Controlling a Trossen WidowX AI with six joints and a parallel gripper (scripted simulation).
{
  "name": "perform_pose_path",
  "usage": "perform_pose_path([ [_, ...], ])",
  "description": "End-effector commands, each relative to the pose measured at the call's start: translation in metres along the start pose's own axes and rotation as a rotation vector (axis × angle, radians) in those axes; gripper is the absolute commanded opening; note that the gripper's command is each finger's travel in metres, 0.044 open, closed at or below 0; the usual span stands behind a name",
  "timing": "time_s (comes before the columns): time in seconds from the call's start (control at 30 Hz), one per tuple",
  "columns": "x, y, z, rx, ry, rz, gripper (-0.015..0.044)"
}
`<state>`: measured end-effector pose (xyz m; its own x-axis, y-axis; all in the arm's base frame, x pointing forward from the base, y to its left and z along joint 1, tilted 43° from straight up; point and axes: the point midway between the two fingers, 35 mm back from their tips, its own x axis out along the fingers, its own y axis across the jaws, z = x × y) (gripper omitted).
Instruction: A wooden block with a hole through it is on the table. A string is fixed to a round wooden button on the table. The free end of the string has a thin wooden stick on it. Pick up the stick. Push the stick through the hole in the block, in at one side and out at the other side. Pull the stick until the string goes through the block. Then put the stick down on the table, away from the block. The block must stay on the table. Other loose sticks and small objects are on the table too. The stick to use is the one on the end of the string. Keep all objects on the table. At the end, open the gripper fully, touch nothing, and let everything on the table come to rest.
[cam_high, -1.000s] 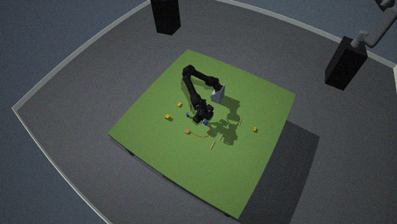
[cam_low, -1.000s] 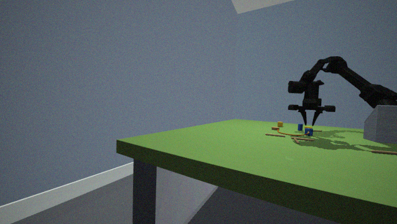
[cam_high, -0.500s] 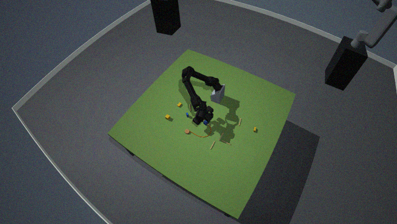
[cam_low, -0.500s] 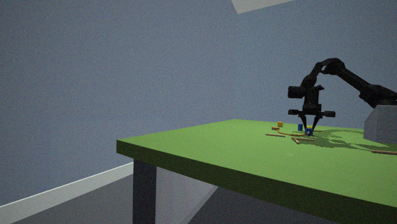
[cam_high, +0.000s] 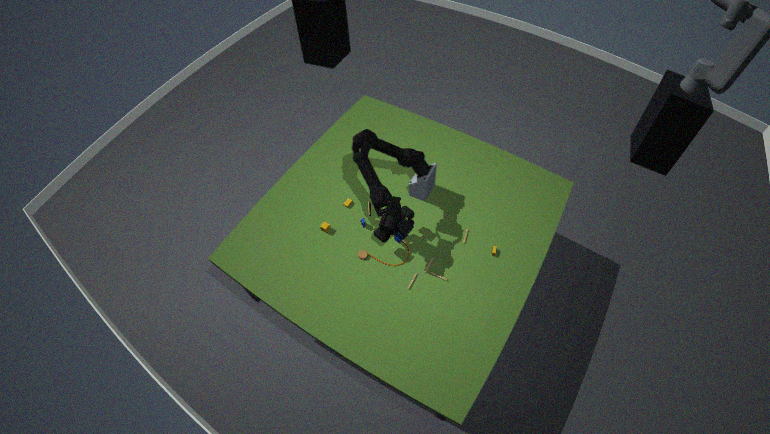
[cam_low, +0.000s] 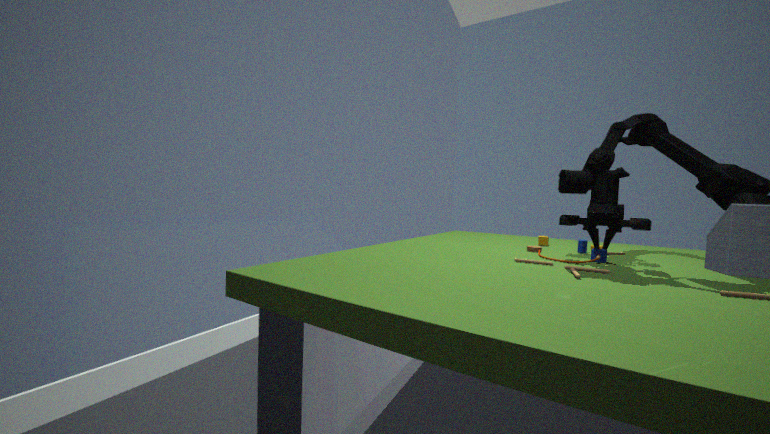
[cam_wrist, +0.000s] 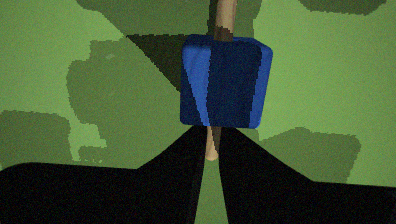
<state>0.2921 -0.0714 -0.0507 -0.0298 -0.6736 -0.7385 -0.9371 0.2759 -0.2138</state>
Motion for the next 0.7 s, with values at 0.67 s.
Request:
perform_pose_path([
  [0.67,0.0017,-0.0011,-0.0035,-0.015,-0.072,0.0,0.0],
])
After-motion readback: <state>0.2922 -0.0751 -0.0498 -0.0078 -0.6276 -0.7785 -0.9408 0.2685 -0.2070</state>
